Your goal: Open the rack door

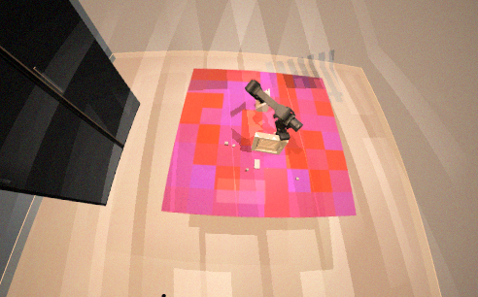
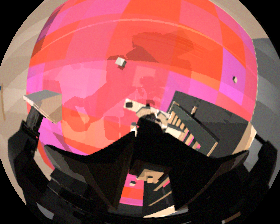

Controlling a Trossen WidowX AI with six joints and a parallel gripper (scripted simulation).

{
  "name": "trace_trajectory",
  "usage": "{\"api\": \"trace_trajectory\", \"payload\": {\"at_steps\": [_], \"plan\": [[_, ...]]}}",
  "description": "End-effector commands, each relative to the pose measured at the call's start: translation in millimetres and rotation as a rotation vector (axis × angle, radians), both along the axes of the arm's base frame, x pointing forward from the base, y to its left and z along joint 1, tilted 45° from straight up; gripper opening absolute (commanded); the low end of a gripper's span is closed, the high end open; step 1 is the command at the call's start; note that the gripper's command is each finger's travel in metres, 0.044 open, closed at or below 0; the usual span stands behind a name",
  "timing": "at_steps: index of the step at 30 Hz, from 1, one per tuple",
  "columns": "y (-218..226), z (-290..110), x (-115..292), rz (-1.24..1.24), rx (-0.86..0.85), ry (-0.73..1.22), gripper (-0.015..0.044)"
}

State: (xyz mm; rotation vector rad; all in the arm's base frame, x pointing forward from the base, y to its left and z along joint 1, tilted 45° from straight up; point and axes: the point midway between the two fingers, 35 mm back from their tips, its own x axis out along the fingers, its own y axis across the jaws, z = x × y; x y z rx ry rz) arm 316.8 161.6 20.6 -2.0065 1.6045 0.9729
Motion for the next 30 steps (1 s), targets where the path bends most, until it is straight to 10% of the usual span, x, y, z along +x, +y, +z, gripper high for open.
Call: {"api": "trace_trajectory", "payload": {"at_steps": [1, 11, 30], "plan": [[-2.0, 0.4, 0.8, 0.019, -0.012, 0.014, 0.0047], [-2.0, 0.4, 0.8, 0.019, -0.012, 0.014, 0.0292], [-2.7, 2.9, 3.5, -0.596, 0.107, -0.597, 0.0292]]}}
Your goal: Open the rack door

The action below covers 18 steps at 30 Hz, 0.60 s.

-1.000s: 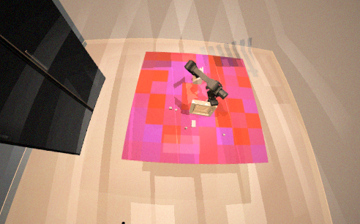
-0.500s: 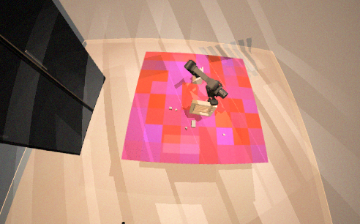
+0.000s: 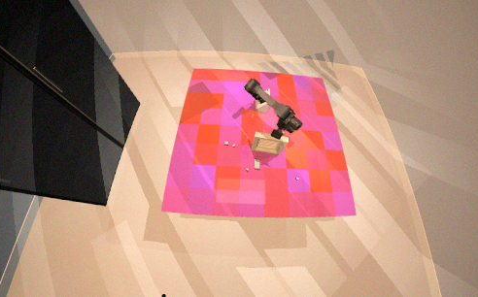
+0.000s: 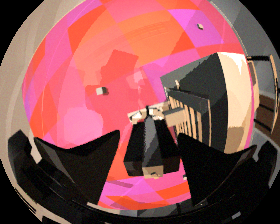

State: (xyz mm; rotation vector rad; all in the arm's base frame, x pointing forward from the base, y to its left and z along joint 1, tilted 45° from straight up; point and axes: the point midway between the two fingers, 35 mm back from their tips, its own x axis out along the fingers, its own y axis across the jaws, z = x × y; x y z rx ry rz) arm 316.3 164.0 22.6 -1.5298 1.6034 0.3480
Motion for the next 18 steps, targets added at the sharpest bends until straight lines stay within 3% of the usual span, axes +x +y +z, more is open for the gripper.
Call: {"api": "trace_trajectory", "payload": {"at_steps": [1, 18], "plan": [[-5.0, 0.9, 3.9, -0.16, 0.019, -0.146, 0.0292], [-4.8, 0.1, 3.1, -0.775, 0.122, -0.709, 0.0292]]}}
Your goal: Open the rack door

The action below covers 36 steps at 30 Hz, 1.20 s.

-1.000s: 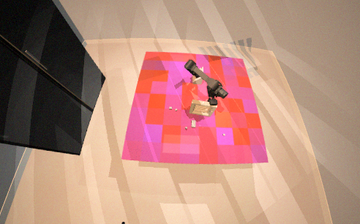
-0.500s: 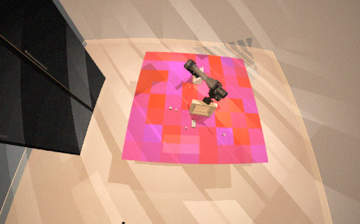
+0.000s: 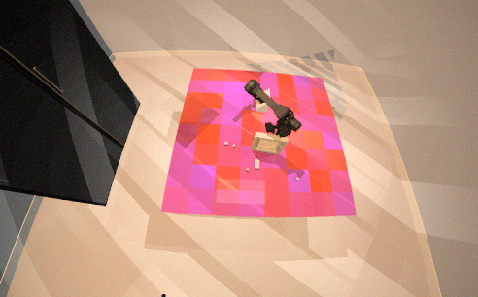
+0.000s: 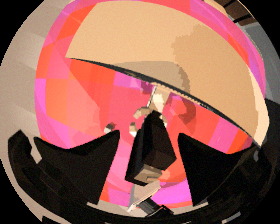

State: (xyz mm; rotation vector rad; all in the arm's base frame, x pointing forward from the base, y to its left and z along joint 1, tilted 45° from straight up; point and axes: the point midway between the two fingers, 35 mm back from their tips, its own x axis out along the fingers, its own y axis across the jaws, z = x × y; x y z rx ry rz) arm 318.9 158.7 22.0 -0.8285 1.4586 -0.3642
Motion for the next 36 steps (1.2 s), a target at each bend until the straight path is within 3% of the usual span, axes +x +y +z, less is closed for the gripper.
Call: {"api": "trace_trajectory", "payload": {"at_steps": [1, 36], "plan": [[0.5, 0.7, 0.5, -0.147, 0.023, -0.14, 0.0292], [0.9, -0.9, -1.1, -1.398, 0.213, -1.317, 0.0292]]}}
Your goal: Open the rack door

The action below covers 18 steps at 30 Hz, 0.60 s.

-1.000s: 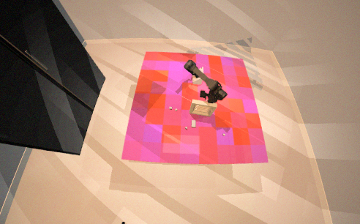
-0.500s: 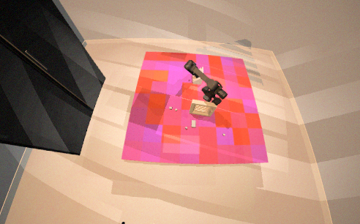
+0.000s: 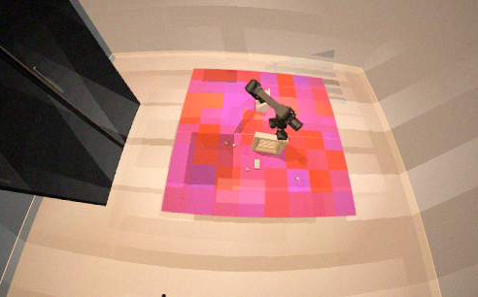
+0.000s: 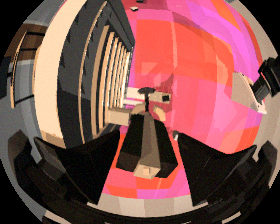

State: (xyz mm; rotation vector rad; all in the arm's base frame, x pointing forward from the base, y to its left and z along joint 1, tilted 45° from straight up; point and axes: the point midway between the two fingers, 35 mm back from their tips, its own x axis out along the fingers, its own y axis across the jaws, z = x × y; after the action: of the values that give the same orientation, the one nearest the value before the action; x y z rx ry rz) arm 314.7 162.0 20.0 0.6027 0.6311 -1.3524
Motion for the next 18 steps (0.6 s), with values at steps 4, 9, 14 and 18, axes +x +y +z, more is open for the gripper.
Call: {"api": "trace_trajectory", "payload": {"at_steps": [4, 9, 14, 18], "plan": [[-2.4, 1.0, 3.0, -0.207, 0.026, -0.197, 0.0292], [-2.4, 1.0, 3.0, -0.207, 0.026, -0.197, 0.0292], [-2.4, 1.0, 3.0, -0.207, 0.026, -0.197, 0.0292], [-2.4, 1.0, 3.0, -0.207, 0.026, -0.197, 0.0279]]}}
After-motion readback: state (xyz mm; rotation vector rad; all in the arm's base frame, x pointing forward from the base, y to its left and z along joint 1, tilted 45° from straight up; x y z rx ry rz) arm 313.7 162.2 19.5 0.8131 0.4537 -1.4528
